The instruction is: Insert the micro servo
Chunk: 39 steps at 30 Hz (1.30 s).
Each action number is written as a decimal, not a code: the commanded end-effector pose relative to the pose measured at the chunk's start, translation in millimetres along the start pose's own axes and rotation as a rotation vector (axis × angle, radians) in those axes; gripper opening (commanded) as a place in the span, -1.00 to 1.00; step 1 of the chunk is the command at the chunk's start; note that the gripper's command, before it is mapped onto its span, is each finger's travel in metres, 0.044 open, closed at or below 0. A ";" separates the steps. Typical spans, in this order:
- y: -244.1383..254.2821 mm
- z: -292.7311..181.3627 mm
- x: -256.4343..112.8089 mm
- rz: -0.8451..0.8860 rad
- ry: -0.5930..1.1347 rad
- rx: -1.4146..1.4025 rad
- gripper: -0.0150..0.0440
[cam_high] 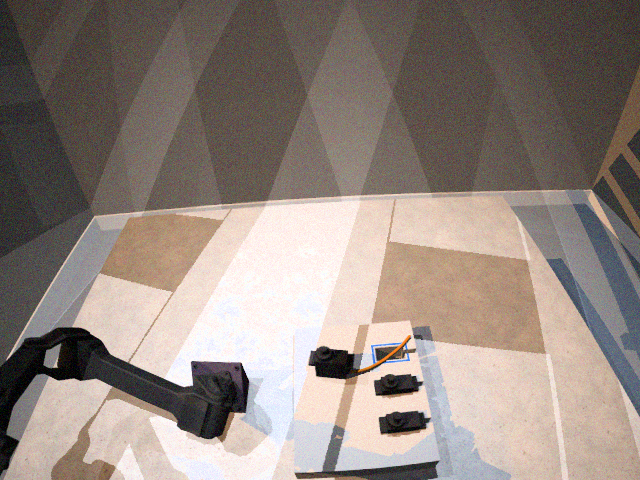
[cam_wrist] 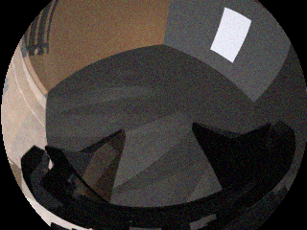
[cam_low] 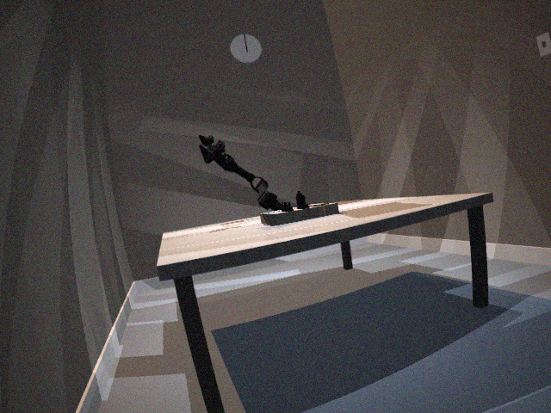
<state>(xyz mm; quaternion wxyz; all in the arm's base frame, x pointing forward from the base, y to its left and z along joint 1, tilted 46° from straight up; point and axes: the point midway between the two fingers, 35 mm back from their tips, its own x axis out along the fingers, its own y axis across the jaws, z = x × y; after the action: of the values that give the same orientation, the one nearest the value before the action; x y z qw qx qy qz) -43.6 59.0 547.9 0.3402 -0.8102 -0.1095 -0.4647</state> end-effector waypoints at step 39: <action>163.3 61.1 78.9 0.522 -0.140 0.649 -0.49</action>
<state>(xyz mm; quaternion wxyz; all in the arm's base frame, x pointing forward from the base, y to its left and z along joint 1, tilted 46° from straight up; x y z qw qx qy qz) 103.8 -27.2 526.4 0.6431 -0.7124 -0.0748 -0.2708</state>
